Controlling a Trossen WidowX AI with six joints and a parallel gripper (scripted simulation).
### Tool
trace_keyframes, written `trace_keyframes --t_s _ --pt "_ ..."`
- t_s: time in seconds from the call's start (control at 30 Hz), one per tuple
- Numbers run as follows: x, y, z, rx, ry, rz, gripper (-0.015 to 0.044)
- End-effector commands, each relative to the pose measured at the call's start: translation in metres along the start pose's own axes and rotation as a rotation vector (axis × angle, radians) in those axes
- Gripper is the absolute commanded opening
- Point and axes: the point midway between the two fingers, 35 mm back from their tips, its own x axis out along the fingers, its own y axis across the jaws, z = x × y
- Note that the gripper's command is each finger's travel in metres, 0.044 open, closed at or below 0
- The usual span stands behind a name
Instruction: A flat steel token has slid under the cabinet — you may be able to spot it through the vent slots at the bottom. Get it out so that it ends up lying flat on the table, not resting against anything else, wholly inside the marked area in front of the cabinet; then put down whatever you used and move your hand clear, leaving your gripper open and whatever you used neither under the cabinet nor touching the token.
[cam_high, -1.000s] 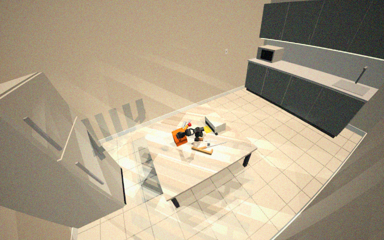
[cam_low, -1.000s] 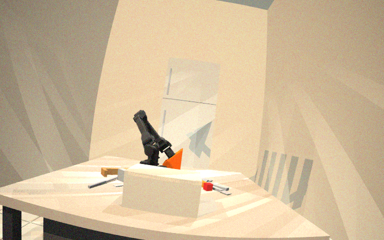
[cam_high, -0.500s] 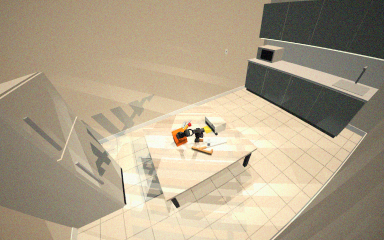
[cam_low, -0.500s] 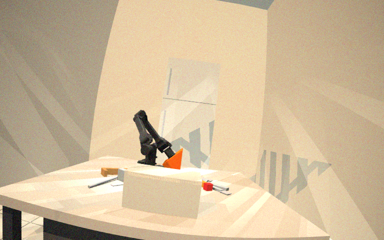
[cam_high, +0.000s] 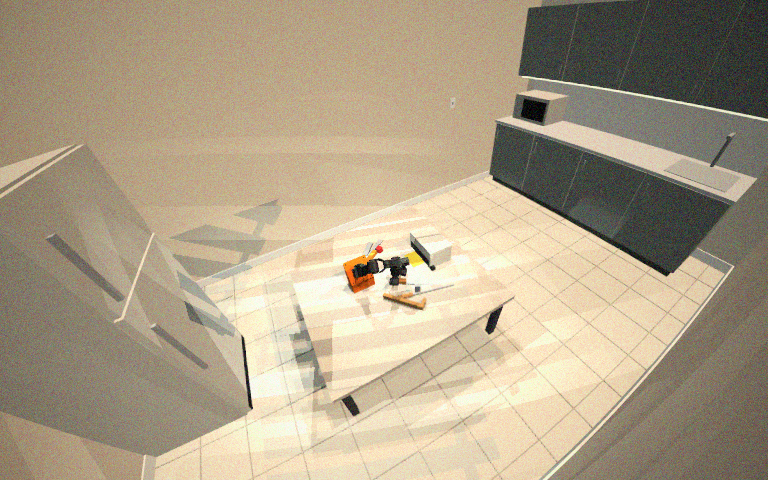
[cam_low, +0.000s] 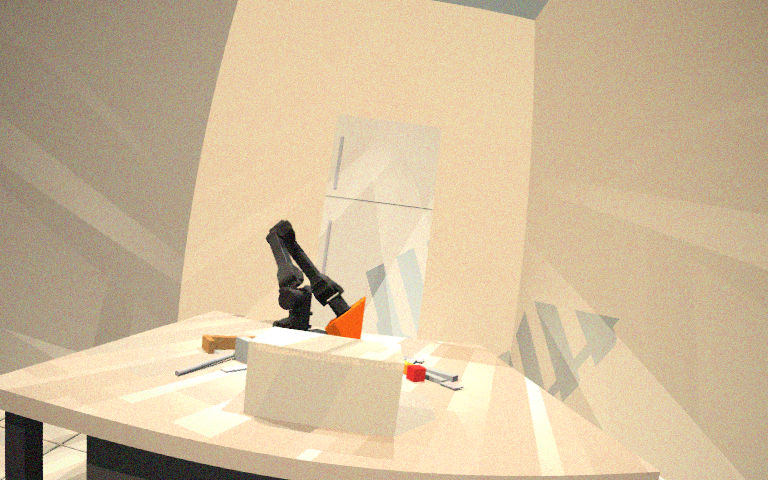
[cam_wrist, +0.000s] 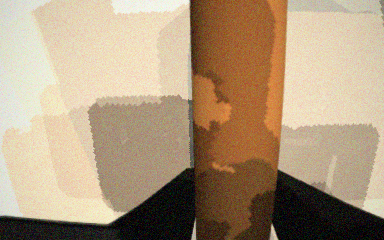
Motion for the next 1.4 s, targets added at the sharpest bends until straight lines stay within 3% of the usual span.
trace_keyframes --t_s 0.0,1.37 --pt "0.0004 -0.0045 0.0016 0.020 -0.004 -0.013 0.0000" --pt "0.0003 -0.0106 0.0035 0.020 -0.004 -0.013 0.0000"
